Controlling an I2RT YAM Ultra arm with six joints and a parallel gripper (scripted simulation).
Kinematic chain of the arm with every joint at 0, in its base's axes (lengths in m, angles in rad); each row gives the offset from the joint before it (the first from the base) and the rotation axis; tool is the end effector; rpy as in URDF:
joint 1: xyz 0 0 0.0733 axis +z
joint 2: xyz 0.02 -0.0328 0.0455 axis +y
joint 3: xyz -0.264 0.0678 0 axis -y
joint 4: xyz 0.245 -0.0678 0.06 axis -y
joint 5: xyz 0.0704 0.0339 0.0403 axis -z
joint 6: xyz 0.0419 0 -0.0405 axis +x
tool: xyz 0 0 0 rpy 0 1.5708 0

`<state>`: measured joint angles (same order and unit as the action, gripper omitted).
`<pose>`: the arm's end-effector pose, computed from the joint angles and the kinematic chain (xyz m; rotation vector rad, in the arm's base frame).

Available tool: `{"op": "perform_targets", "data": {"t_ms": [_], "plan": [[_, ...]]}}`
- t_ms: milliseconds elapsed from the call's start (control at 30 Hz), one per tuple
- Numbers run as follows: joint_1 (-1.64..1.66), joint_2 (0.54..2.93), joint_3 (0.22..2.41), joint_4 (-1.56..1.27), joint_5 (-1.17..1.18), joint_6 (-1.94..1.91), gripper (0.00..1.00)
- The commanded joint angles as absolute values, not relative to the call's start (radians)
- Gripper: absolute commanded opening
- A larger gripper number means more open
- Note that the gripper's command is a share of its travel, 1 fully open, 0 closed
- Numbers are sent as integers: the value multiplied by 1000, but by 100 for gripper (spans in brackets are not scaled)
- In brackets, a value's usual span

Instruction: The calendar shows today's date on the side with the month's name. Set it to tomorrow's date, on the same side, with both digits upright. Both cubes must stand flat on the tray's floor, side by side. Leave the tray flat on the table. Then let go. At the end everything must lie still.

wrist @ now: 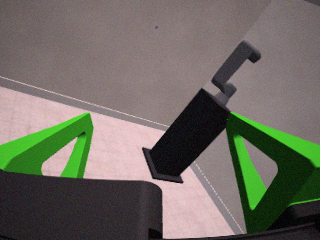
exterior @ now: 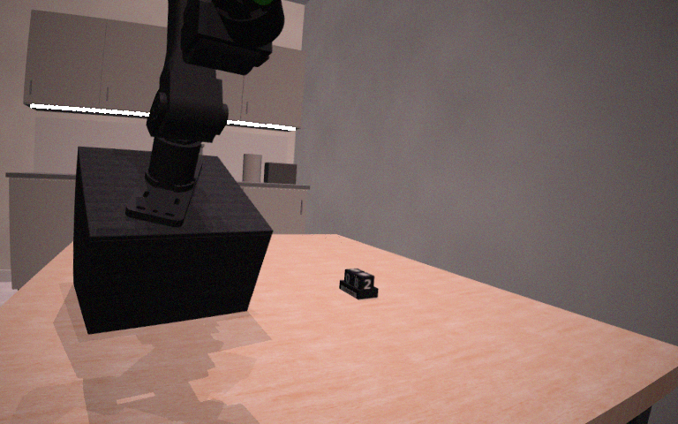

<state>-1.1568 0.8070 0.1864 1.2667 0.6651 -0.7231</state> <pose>0.0394 -0.1512 0.2779 0.9596 0.8903 -1.9625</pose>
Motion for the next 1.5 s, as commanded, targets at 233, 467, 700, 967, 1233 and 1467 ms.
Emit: {"op": "perform_targets", "data": {"t_ms": [233, 467, 700, 967, 1233, 1467], "plan": [[-1157, 805, 191, 1271, 665, -723, 100], [-1157, 805, 191, 1271, 665, -723, 100], [-1145, 812, 202, 1259, 663, -727, 100], [-987, 923, 300, 1058, 645, -781, 100], [-827, 1036, 398, 854, 626, -835, 100], [-646, 1163, 508, 625, 605, -896, 100]]}}
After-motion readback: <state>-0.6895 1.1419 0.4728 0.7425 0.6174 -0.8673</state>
